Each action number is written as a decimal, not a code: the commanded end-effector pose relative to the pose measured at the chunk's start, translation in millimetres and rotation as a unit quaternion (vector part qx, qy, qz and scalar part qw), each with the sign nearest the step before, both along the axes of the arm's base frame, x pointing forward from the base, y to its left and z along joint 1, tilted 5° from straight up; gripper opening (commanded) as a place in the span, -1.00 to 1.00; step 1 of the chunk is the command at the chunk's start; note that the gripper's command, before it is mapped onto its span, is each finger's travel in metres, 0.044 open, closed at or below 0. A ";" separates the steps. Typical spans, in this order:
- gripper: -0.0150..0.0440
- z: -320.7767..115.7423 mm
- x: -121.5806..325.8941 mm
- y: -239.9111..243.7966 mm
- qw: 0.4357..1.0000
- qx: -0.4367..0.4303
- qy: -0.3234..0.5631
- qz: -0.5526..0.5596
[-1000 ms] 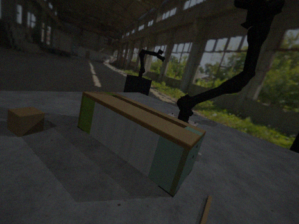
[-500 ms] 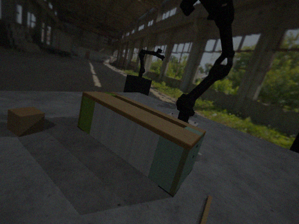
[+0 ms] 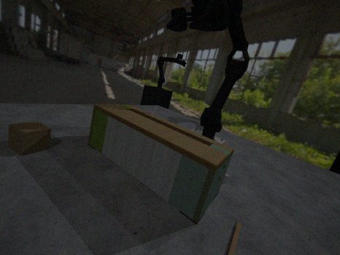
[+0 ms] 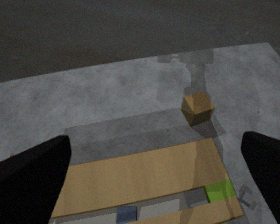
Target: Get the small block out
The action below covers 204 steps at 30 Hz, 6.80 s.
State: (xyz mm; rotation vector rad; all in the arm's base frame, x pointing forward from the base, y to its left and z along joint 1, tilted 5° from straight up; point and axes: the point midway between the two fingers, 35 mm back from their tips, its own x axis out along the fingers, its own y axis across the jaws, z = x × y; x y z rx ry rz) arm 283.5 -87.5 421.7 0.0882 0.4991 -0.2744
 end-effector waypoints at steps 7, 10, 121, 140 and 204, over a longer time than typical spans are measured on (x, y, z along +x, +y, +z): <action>0.86 -140.5 34.9 44.2 0.844 -0.267 0.352 0.302; 0.86 -173.2 32.4 58.9 0.741 -0.328 0.425 0.403; 0.86 -288.3 18.4 -51.1 0.508 -0.403 0.513 0.562; 0.86 -249.7 12.1 -79.4 0.508 -0.402 0.515 0.561; 0.47 -220.3 -39.8 -121.0 0.323 0.666 -0.066 -0.669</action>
